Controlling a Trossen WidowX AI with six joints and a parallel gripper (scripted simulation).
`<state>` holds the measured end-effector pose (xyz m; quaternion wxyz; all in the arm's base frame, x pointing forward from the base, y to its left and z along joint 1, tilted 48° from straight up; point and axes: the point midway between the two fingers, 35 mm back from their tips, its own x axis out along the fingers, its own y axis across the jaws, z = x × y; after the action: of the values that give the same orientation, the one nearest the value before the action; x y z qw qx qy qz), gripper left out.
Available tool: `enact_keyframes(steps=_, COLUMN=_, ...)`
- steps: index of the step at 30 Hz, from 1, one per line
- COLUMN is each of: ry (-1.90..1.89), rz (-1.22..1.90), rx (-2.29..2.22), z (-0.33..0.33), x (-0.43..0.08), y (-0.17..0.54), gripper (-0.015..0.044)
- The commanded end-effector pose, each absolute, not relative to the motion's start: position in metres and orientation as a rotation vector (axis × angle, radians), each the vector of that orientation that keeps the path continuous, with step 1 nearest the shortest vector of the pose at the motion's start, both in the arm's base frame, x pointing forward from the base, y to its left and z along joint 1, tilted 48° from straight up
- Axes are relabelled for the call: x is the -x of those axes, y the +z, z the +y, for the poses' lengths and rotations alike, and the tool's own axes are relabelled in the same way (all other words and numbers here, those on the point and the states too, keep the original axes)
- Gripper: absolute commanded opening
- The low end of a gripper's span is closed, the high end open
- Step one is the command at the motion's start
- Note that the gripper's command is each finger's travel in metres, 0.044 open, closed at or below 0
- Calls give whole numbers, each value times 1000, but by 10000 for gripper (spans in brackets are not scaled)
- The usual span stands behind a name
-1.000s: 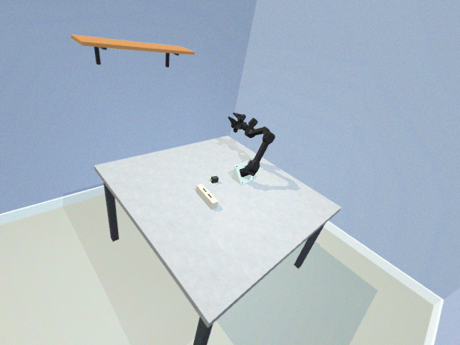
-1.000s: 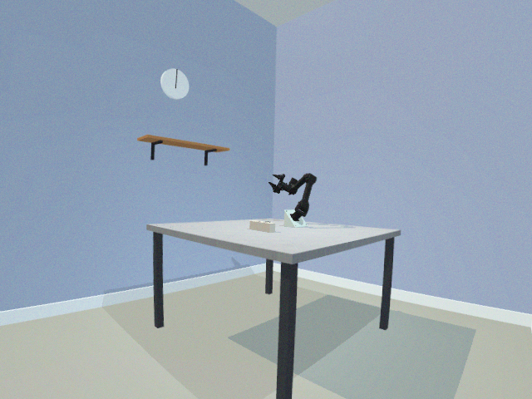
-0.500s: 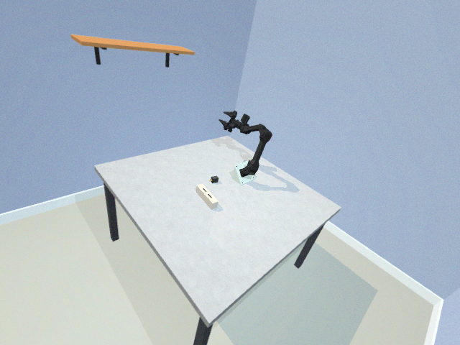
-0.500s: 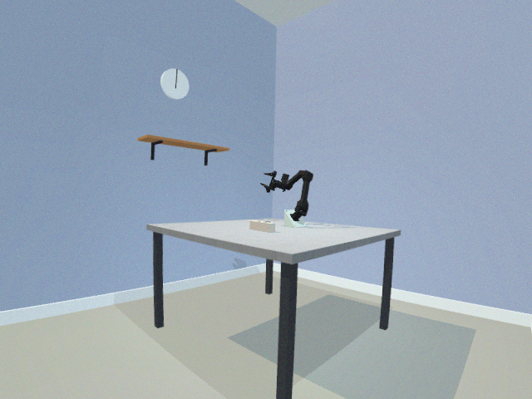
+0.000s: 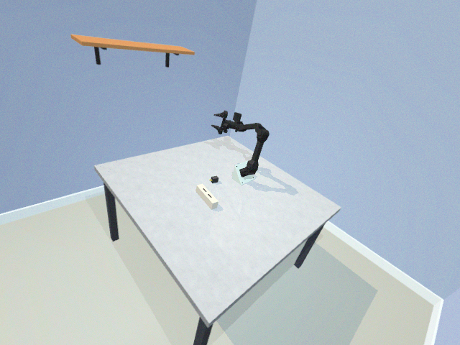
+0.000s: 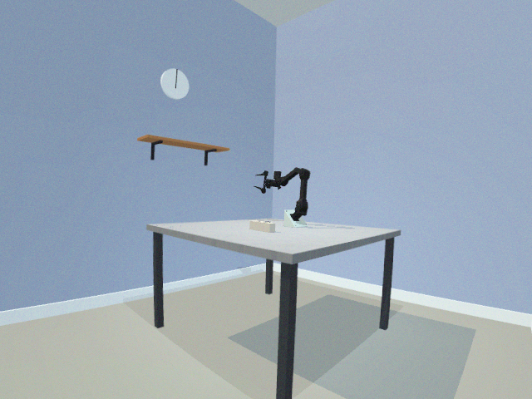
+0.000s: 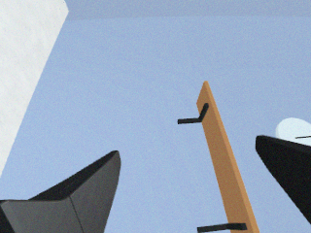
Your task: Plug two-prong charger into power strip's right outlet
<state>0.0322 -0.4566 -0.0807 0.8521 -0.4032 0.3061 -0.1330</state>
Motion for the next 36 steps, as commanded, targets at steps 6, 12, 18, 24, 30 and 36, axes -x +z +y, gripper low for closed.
enact_keyframes(steps=6, ry=-176, rz=629, rx=620, z=-433, x=-82, y=-91, gripper=440)
enact_keyframes(steps=12, ry=-108, rz=632, rx=477, z=-415, x=-112, y=-95, gripper=440)
enact_keyframes(steps=18, ry=-39, rz=647, rx=338, z=-395, x=-139, y=-99, gripper=440)
enact_keyframes(steps=24, ry=31, rz=675, rx=202, z=-372, x=-163, y=-102, gripper=440)
enact_keyframes(steps=30, ry=100, rz=716, rx=69, z=-346, x=-184, y=-103, gripper=440)
enact_keyframes(steps=36, ry=168, rz=769, rx=-58, z=-319, x=-202, y=-103, gripper=440)
